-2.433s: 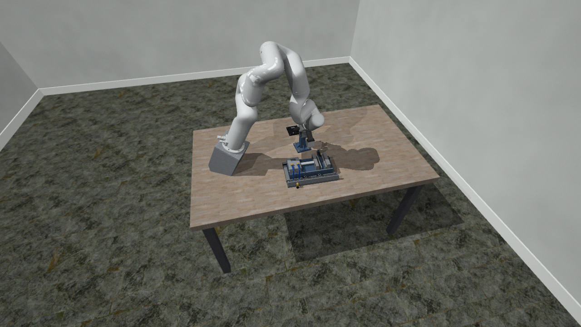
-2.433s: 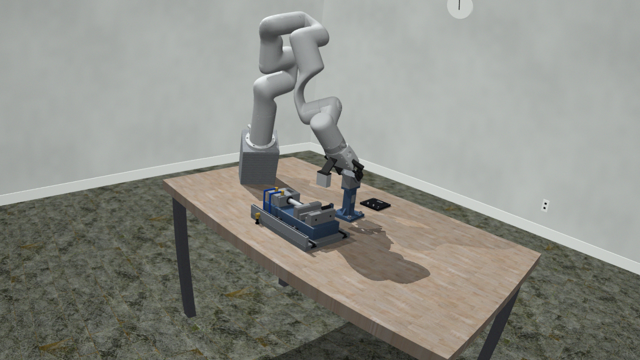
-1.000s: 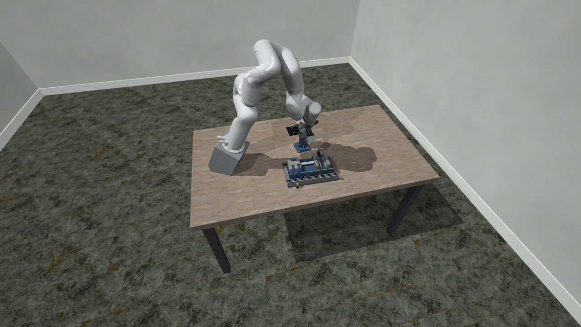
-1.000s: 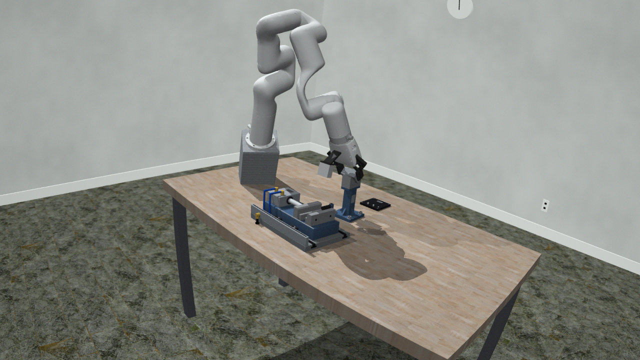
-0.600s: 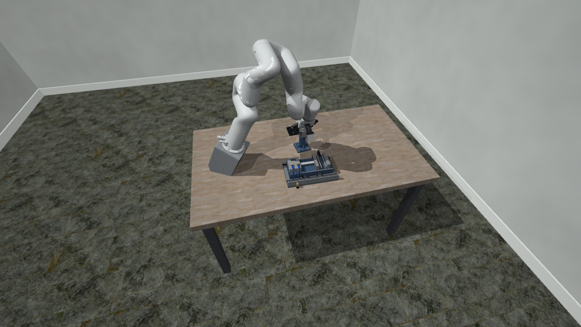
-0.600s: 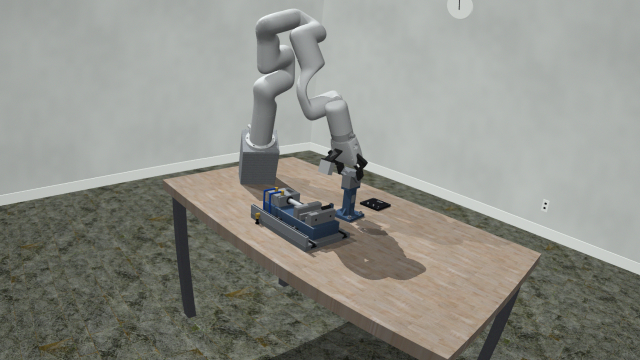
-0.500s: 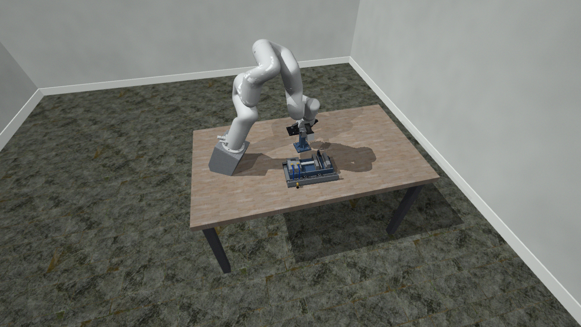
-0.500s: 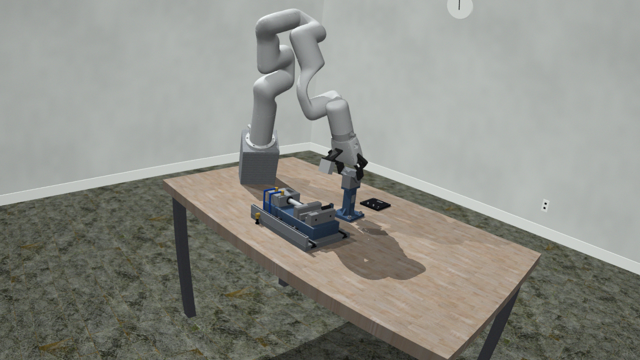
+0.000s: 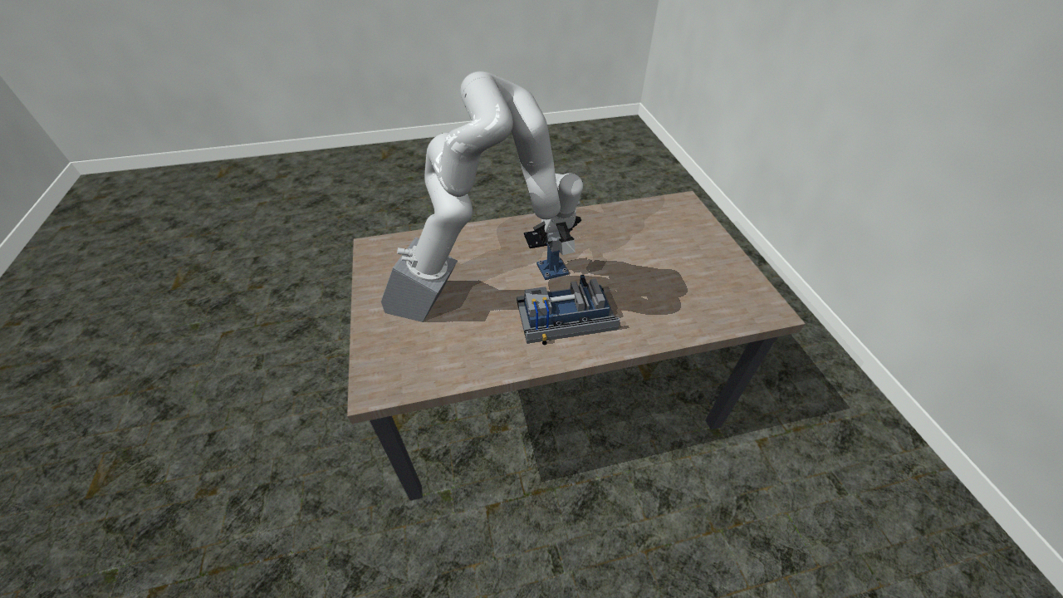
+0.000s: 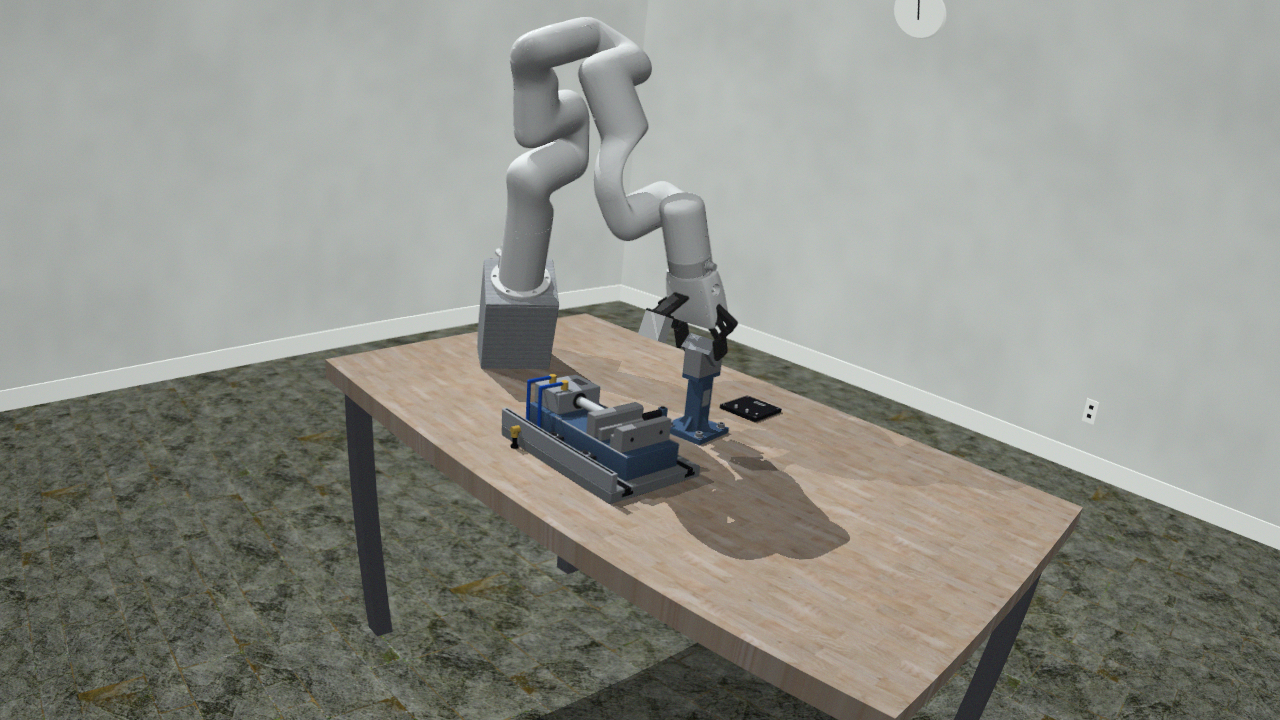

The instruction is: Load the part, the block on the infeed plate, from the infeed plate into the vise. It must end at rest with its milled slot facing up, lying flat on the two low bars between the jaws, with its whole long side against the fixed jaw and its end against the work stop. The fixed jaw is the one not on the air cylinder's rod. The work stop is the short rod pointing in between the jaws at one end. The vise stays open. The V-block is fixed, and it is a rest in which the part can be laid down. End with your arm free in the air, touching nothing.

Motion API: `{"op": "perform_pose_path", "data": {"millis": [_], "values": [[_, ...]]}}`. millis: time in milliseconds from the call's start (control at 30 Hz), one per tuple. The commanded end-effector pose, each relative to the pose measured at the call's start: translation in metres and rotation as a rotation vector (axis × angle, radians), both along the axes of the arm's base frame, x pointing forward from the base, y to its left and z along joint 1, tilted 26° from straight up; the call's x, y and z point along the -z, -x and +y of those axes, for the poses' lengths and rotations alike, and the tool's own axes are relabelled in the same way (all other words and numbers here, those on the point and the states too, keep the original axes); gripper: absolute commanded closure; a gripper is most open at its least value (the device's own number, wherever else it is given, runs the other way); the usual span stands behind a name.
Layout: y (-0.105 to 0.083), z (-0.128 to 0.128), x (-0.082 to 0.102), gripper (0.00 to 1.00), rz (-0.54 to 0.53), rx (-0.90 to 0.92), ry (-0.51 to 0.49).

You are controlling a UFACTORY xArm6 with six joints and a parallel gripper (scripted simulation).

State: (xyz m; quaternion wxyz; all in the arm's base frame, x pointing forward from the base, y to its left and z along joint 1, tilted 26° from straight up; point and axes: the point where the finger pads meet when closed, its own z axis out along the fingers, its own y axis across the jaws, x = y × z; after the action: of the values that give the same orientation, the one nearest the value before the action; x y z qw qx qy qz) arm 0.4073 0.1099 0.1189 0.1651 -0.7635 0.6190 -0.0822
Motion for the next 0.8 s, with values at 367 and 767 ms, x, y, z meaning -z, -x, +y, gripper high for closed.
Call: {"op": "perform_pose_path", "data": {"millis": [367,767], "values": [[-0.0006,0.0014,-0.0012,0.11,-0.016,0.027,0.070],[-0.0004,0.0024,-0.0012,0.11,-0.030,0.056,0.144]]}}
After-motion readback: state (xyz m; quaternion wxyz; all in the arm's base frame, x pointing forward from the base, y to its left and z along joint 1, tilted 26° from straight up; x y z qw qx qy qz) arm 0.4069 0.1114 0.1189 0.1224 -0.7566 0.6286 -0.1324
